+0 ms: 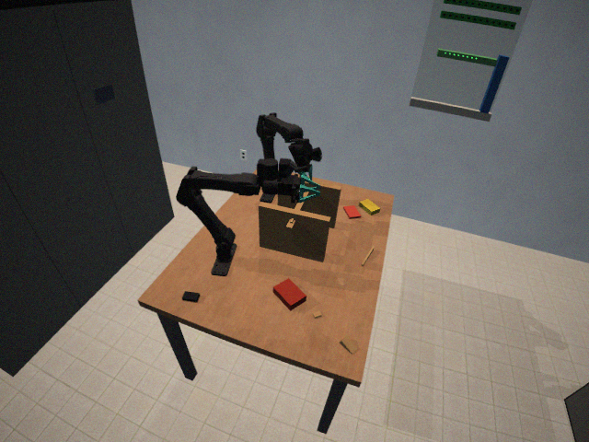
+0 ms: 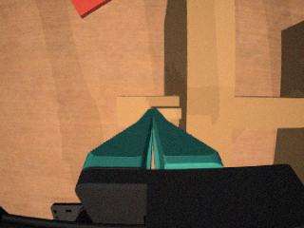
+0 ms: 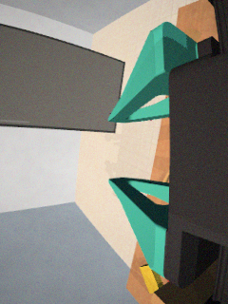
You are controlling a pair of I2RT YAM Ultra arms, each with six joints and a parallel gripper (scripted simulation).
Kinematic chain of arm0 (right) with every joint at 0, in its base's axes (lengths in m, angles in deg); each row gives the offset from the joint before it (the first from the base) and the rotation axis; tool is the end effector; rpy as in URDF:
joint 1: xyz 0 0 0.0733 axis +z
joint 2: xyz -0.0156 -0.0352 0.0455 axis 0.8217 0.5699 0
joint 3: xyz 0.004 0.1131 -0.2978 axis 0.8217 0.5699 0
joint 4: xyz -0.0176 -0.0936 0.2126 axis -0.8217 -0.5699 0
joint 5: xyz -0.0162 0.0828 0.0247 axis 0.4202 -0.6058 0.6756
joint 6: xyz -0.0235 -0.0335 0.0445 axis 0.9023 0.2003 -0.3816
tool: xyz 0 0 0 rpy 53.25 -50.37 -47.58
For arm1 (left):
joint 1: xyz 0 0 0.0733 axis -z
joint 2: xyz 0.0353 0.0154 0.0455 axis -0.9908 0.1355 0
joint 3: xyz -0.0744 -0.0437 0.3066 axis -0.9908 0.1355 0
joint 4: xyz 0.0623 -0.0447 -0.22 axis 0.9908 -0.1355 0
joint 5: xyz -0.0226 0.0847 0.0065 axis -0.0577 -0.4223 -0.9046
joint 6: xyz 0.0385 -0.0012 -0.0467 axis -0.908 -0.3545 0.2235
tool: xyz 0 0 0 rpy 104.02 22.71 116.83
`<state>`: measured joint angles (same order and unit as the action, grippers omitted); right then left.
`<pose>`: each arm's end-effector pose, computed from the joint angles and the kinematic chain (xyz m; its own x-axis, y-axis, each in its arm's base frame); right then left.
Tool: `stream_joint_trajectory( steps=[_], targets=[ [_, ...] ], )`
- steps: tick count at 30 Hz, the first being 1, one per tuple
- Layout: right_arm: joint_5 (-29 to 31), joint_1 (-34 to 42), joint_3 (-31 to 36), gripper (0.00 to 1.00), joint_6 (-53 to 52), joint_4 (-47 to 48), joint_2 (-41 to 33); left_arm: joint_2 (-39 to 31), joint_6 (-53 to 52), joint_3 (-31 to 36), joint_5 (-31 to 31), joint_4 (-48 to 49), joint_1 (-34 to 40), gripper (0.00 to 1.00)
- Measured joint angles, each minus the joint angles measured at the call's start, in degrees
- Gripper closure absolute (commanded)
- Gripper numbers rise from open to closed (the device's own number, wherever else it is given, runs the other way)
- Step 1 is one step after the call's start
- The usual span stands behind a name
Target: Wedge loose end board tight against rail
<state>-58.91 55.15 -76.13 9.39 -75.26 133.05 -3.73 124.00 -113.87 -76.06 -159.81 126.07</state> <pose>0.1943 0.0007 0.4488 0.0056 0.0014 -1.0000 0.0004 1.0000 0.0014 0.1555 -0.1292 0.3868 -0.8766 0.0756 -0.4752 0.0828 0.9966 0.0058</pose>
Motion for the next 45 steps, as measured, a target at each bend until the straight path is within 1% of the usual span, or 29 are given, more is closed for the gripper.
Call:
stream_joint_trajectory(
  steps=[10,45],
  targets=[
    [0.00,0.00,0.00,0.55,0.00,0.00,0.00,-0.59,0.02,0.96,-0.02,1.14,0.00,1.00],
    [0.00,0.00,0.00,0.55,0.00,0.00,0.00,-0.37,0.09,0.92,-0.07,1.03,0.00,1.00]
  ],
)
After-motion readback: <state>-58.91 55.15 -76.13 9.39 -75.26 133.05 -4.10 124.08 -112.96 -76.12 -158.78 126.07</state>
